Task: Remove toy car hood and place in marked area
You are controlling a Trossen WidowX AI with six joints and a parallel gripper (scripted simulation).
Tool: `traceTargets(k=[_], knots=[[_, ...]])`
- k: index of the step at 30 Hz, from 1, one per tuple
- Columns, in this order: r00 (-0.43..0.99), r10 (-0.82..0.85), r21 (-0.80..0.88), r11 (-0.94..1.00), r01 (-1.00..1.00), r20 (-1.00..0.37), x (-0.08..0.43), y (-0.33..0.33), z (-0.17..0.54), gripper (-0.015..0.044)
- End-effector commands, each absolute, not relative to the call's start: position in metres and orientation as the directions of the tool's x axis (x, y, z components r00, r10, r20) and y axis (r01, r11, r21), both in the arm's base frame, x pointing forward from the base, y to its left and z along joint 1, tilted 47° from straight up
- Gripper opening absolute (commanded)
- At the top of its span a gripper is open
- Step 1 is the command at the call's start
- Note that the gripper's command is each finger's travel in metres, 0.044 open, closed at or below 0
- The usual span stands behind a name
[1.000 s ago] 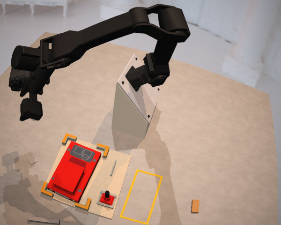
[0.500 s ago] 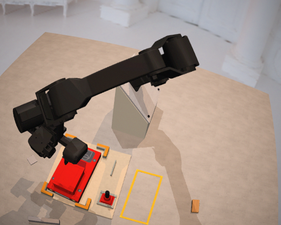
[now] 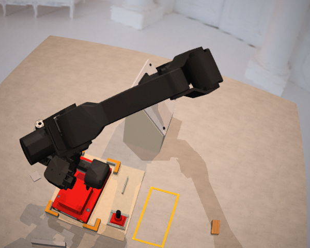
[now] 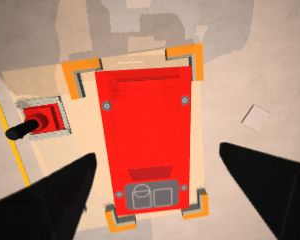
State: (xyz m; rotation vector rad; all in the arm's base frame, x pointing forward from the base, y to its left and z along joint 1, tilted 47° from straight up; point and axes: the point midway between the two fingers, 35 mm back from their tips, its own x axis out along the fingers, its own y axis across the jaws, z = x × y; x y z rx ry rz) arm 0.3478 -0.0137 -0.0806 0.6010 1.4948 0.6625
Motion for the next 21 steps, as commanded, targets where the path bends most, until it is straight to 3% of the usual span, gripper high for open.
traceTargets(k=[1,21], knots=[[-0.031,0.724,0.725,0.688,-0.035,-0.689,0.3485,-0.0107,-0.0817,0.0440],[-0.031,0.724,0.725,0.688,-0.035,-0.689,0.3487,-0.0016,-0.0902,0.0440]])
